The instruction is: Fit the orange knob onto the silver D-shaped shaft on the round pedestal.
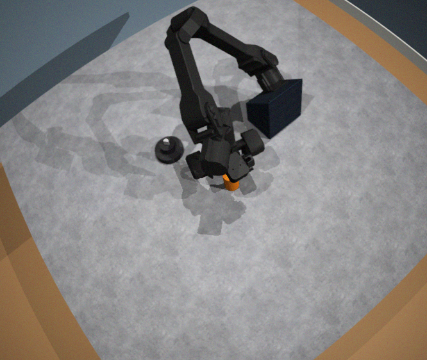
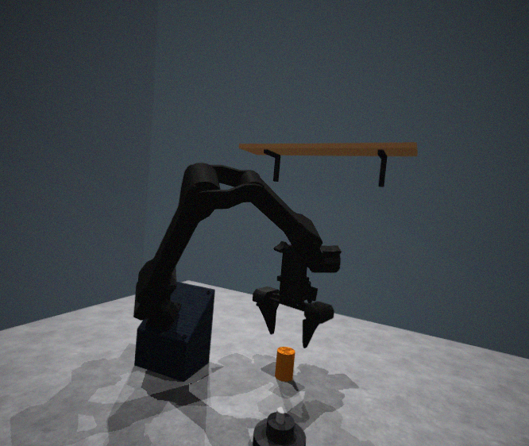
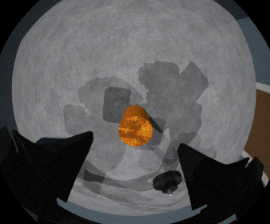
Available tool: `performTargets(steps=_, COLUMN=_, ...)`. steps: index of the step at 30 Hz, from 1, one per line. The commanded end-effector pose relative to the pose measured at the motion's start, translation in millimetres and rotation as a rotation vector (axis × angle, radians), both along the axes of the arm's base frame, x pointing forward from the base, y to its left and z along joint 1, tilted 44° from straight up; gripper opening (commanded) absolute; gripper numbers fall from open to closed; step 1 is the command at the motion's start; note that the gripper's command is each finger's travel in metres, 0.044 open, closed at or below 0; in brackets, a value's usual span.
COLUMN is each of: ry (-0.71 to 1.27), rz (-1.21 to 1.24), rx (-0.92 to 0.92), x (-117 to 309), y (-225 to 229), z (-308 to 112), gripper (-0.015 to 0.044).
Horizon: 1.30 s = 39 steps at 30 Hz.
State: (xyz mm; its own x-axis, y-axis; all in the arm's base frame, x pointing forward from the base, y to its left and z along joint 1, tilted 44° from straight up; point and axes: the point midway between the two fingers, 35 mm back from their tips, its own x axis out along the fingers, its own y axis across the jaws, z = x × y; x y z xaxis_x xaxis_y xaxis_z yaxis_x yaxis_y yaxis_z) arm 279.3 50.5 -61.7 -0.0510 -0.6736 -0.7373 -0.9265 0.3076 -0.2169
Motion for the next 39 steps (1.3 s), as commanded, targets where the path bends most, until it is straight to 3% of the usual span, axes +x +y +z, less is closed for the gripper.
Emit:
performTargets(steps=1, ry=0.008, rz=0.005, rx=-0.008, x=-2.9, y=-6.0, z=-5.6, gripper=0.044)
performTargets(steps=39, ry=0.008, rz=0.005, rx=-0.01, x=-5.0, y=-46.1, z=-49.0, gripper=0.044)
